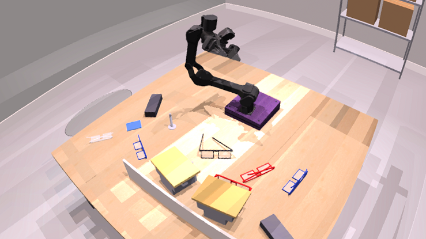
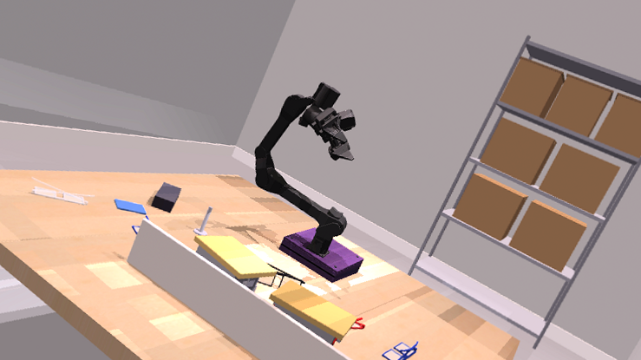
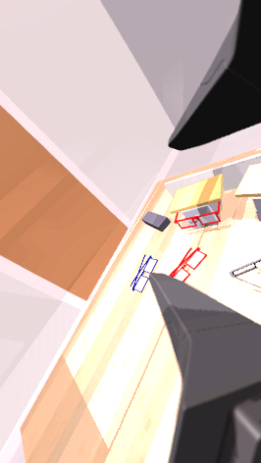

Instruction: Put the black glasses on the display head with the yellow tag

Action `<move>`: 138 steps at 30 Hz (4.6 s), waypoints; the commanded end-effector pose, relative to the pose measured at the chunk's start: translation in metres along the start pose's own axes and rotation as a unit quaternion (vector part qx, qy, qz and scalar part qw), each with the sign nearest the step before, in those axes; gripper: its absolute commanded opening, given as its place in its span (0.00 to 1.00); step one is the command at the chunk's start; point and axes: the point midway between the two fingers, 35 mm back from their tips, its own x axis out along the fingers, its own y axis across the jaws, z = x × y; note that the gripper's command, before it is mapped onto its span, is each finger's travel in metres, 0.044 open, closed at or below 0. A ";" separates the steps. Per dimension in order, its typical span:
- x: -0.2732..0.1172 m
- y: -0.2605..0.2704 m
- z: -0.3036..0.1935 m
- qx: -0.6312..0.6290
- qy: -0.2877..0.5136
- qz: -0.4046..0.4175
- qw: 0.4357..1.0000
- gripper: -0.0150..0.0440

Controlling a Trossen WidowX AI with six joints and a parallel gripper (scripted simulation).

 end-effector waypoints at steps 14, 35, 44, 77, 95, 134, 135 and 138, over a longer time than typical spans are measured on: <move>0.029 0.021 0.031 0.056 0.099 -0.021 0.993 0.73; 0.207 -0.009 -0.102 0.543 0.460 -0.269 0.649 0.59; 0.185 -0.014 -0.229 0.695 0.481 -0.378 0.378 0.59; 0.147 -0.008 -0.318 0.765 0.427 -0.459 0.150 0.46; 0.156 0.004 -0.344 0.765 0.426 -0.459 0.150 0.46; 0.162 0.019 -0.367 0.764 0.429 -0.459 0.151 0.34; 0.162 0.019 -0.367 0.764 0.429 -0.459 0.151 0.33; 0.162 0.019 -0.367 0.764 0.429 -0.459 0.151 0.30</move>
